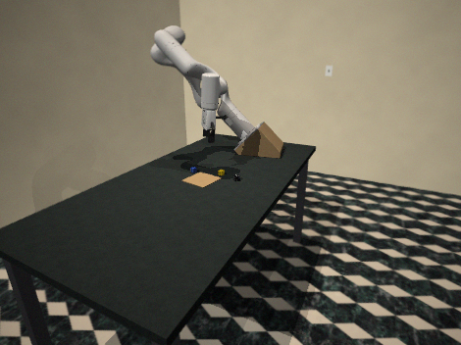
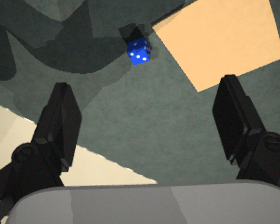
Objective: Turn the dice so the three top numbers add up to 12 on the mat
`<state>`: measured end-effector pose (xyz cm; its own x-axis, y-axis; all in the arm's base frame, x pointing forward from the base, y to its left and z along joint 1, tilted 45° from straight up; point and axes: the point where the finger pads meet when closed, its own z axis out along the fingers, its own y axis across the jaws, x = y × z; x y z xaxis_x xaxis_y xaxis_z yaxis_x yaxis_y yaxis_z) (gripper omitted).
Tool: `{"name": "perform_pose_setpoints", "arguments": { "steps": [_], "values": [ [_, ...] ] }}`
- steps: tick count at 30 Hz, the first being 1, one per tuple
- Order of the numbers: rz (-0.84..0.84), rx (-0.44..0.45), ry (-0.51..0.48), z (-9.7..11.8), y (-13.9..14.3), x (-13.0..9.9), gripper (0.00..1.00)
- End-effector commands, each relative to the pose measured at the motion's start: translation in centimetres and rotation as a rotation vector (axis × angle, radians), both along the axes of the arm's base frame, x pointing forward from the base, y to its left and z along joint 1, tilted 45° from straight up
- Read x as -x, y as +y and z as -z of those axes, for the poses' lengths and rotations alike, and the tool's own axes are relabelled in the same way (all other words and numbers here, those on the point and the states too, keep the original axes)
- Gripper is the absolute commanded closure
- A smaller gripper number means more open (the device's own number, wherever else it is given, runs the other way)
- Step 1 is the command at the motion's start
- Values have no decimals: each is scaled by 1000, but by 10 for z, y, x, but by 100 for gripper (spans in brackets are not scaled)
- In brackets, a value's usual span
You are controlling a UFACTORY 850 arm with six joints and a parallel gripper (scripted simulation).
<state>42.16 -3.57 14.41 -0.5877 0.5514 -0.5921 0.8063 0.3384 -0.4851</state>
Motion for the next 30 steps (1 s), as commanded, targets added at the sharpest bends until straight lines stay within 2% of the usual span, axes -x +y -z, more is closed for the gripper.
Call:
{"name": "perform_pose_setpoints", "arguments": {
  "steps": [1, 3, 23, 30],
  "values": [
    [-12, -65, -65, -13, -44, -9, 0],
    [-13, -75, -75, -16, -52, -9, 0],
    [-12, -76, -75, -15, -53, -9, 0],
    [-9, -82, -72, 7, -73, -9, 0]
  ]
}}
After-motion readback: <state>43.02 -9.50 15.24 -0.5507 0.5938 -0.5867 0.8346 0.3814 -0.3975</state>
